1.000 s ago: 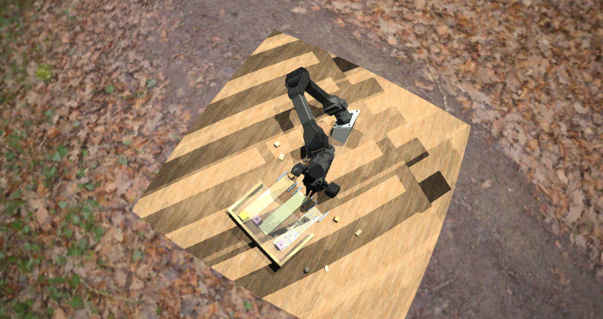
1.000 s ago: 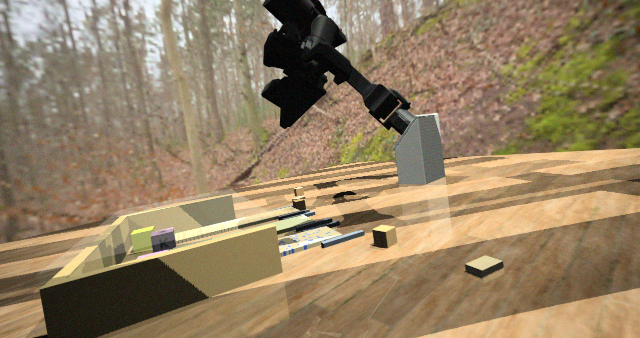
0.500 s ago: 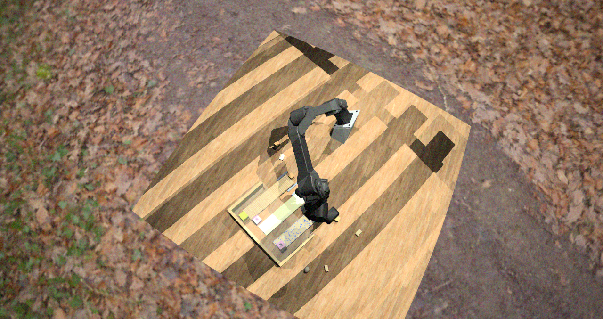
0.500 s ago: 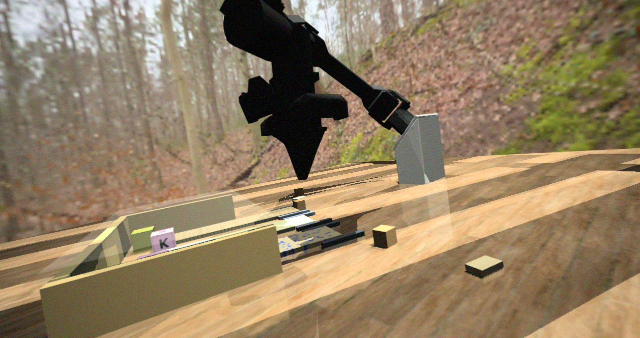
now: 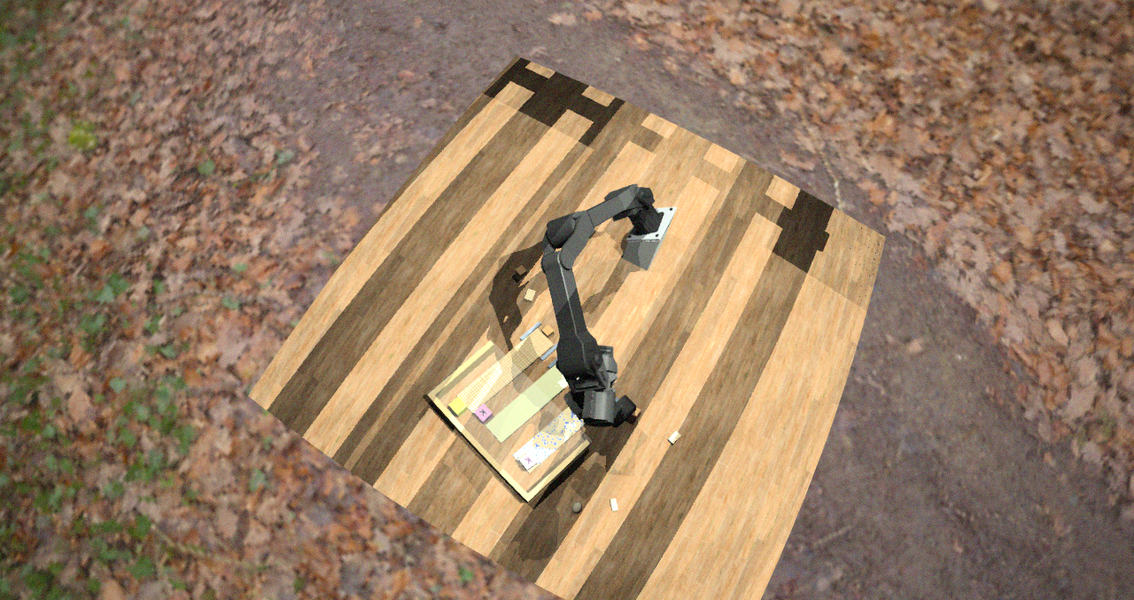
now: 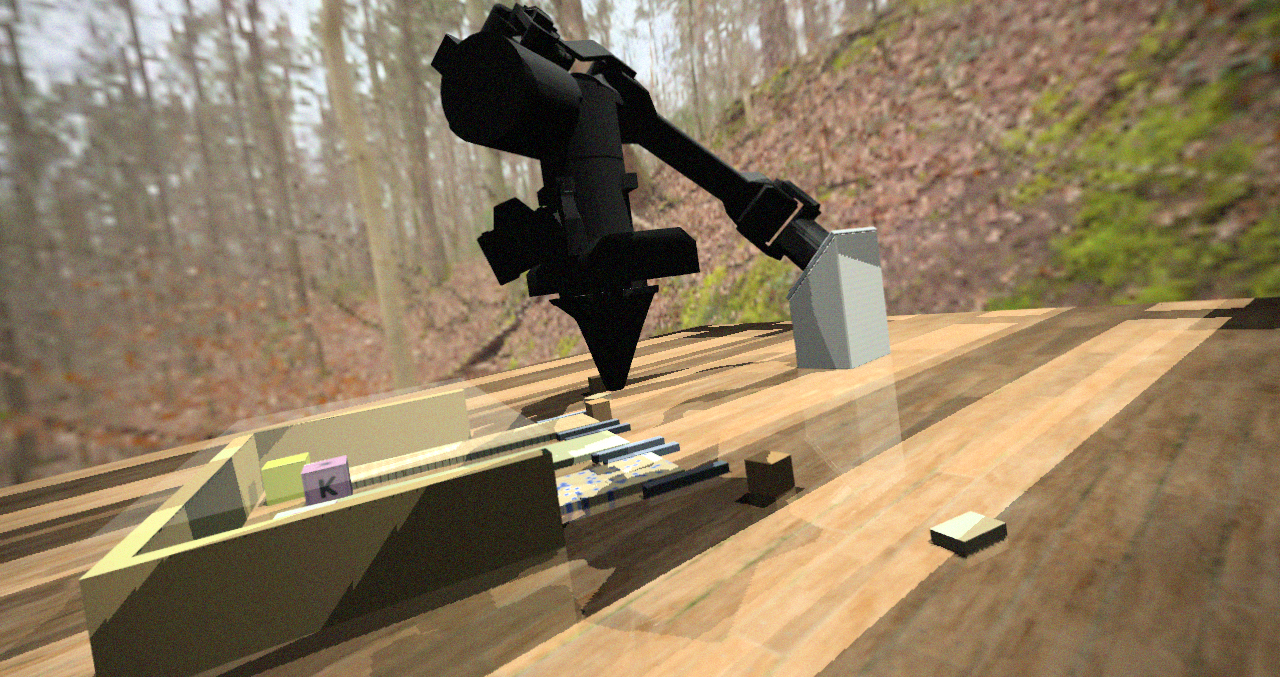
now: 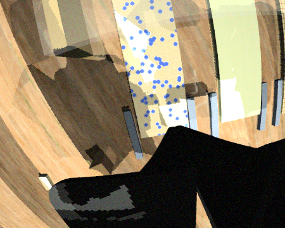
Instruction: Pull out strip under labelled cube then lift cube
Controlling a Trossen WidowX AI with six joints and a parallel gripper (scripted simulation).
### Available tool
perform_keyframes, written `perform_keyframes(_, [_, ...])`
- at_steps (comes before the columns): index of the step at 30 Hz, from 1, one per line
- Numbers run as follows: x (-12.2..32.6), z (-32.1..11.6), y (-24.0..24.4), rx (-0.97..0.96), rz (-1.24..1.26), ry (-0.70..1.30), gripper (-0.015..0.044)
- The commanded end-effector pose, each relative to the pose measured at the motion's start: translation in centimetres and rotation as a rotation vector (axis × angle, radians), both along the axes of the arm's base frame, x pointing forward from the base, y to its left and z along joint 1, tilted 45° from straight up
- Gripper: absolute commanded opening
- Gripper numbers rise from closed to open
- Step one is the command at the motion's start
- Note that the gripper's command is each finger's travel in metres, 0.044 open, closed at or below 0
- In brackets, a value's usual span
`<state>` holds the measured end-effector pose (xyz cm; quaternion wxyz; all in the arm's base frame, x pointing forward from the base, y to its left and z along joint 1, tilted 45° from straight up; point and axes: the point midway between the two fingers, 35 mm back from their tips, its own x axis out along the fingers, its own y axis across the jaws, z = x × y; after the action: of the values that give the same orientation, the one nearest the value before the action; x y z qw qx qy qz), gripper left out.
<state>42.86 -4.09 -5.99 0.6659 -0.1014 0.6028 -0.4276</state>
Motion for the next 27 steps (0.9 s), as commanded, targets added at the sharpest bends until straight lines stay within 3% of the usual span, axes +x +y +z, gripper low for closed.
perform_keyframes(1, [-0.1,-0.5,-0.4,-0.001,0.002,0.006,0.0000])
perform_keyframes(27, [-0.6,-3.7,-3.2,-0.003,0.001,0.006,0.0000])
